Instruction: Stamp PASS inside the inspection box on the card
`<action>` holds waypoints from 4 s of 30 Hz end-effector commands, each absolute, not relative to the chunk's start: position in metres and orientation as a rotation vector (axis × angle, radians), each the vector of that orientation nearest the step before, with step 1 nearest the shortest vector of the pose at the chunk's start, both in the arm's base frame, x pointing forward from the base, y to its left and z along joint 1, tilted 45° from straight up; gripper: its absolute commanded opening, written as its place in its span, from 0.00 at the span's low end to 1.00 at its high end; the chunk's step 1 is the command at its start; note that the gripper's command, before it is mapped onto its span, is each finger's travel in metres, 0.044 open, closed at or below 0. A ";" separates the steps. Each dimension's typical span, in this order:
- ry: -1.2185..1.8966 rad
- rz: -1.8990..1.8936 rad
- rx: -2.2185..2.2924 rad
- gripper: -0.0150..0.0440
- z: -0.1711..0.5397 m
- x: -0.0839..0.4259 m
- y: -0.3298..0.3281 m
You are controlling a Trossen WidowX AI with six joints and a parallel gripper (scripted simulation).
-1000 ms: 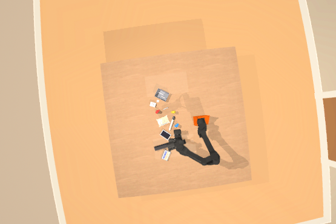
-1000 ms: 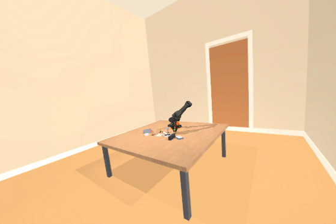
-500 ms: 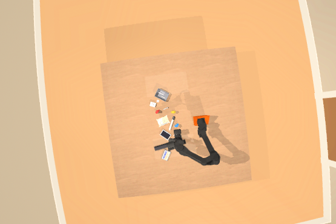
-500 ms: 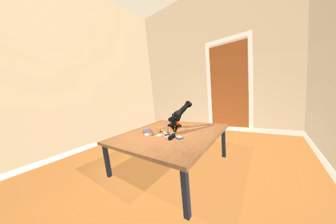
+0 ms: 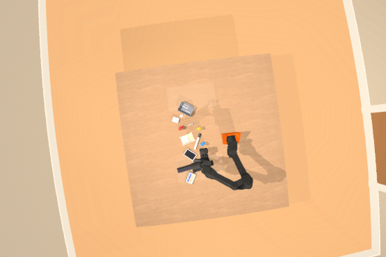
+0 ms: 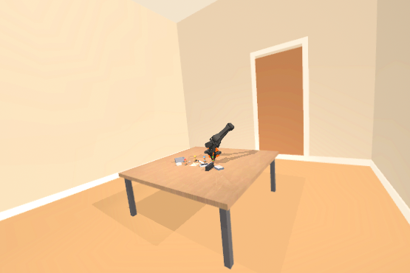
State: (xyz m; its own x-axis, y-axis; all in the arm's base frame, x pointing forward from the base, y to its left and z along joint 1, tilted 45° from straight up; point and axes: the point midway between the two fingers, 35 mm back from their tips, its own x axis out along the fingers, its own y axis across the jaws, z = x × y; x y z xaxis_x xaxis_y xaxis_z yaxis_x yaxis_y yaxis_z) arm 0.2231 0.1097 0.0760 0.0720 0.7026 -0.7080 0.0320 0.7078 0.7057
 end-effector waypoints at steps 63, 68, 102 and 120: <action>1.427 0.574 0.656 0.25 0.098 0.222 0.086; 1.427 0.575 0.657 0.25 0.100 0.222 0.085; 1.426 0.583 0.664 0.25 0.112 0.219 0.074; 1.424 0.586 0.667 0.25 0.116 0.232 0.065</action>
